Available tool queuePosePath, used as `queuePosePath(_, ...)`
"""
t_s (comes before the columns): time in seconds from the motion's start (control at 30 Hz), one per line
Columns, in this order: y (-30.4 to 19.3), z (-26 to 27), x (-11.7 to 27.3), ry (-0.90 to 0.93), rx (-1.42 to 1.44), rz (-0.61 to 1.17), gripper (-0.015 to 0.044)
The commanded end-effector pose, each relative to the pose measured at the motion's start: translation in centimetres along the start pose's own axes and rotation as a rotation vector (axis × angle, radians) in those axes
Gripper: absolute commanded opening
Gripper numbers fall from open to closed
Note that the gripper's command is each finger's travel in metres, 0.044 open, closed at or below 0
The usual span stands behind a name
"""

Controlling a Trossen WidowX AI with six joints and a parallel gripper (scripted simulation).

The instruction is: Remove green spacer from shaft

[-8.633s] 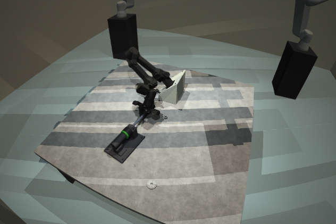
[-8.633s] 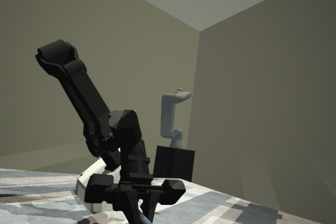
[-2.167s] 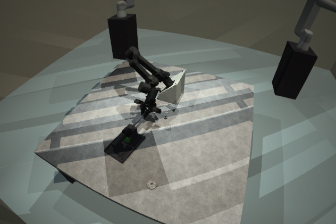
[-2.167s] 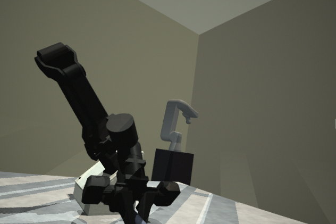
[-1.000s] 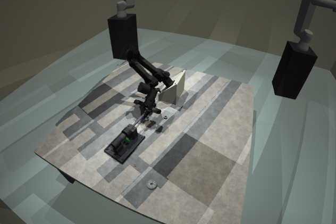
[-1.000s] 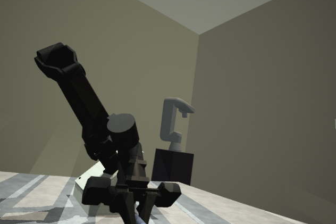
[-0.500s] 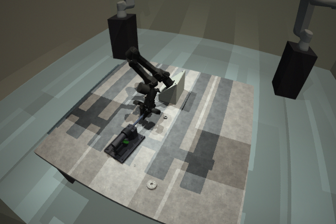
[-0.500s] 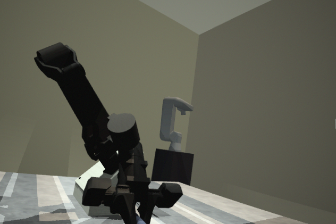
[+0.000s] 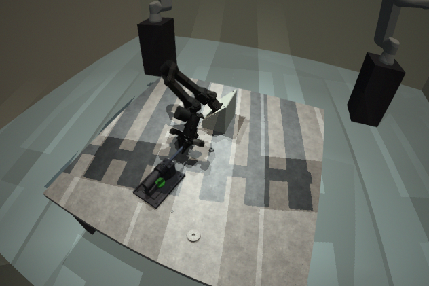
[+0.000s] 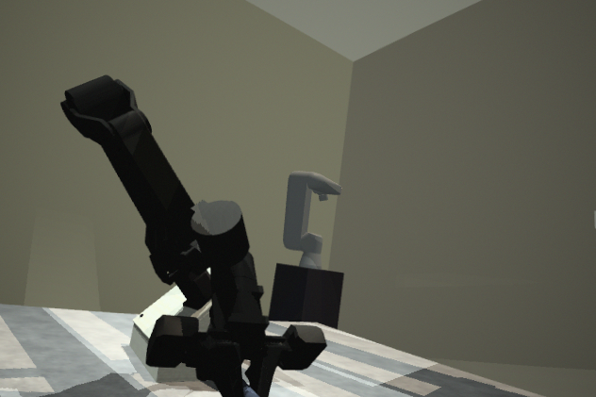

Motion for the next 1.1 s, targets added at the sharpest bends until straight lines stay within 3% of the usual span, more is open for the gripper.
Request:
queuePosePath(0.0,-0.5,0.08,-0.26,0.003,-0.003,0.01,0.0)
queuePosePath(1.07,-1.37,0.15,-1.11,0.003,-0.004,0.011,0.0)
Point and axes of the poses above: the point midway between the two fingers, 35 mm back from their tips, its own x axis back along the fingers, its own z axis across the jaws, y = z × x, the point moved 6 cm from there along x, back along the fingers, and after that the axes turned 3 degrees about x, right-handed, at the moved point
